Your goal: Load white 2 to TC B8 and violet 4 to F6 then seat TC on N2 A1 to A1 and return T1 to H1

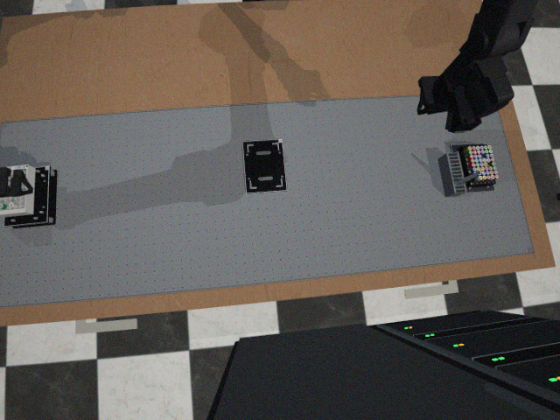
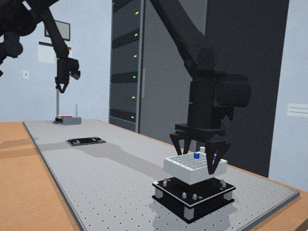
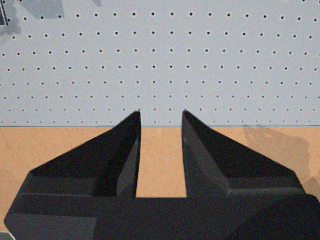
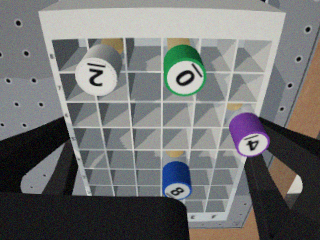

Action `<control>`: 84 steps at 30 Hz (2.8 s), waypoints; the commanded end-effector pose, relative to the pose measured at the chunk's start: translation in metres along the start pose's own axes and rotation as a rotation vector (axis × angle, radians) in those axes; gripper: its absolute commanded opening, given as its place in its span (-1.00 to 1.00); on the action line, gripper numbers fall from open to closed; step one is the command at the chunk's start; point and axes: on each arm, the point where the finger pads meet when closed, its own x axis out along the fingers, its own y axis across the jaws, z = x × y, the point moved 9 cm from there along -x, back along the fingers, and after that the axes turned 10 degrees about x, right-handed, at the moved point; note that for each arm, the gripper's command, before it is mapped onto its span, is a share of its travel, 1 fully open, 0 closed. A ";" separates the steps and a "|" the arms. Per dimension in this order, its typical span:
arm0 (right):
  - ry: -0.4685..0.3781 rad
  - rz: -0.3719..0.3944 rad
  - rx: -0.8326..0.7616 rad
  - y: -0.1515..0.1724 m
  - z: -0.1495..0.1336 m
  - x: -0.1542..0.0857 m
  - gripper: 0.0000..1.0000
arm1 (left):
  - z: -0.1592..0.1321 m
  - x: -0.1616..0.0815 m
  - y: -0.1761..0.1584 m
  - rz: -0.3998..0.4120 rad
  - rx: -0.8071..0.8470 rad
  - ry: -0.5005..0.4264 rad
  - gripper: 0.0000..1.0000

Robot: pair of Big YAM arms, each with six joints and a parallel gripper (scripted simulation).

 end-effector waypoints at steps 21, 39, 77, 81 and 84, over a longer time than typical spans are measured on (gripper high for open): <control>-0.027 -0.028 -0.002 -0.020 0.008 -0.011 -1.00 | 0.008 -0.004 0.002 0.009 -0.004 -0.018 -0.51; -0.025 -0.028 0.004 -0.020 0.010 -0.011 -1.00 | 0.008 -0.004 0.002 0.009 -0.004 -0.018 -0.51; -0.038 -0.022 -0.010 -0.006 0.023 0.003 -1.00 | 0.008 -0.004 0.002 0.009 -0.004 -0.018 -0.51; -0.035 -0.018 -0.013 -0.004 0.024 0.006 -1.00 | 0.008 -0.004 0.002 0.009 -0.004 -0.018 -0.51; -0.038 -0.023 -0.009 -0.007 0.023 0.004 -1.00 | 0.008 -0.004 0.002 0.009 -0.004 -0.018 -0.51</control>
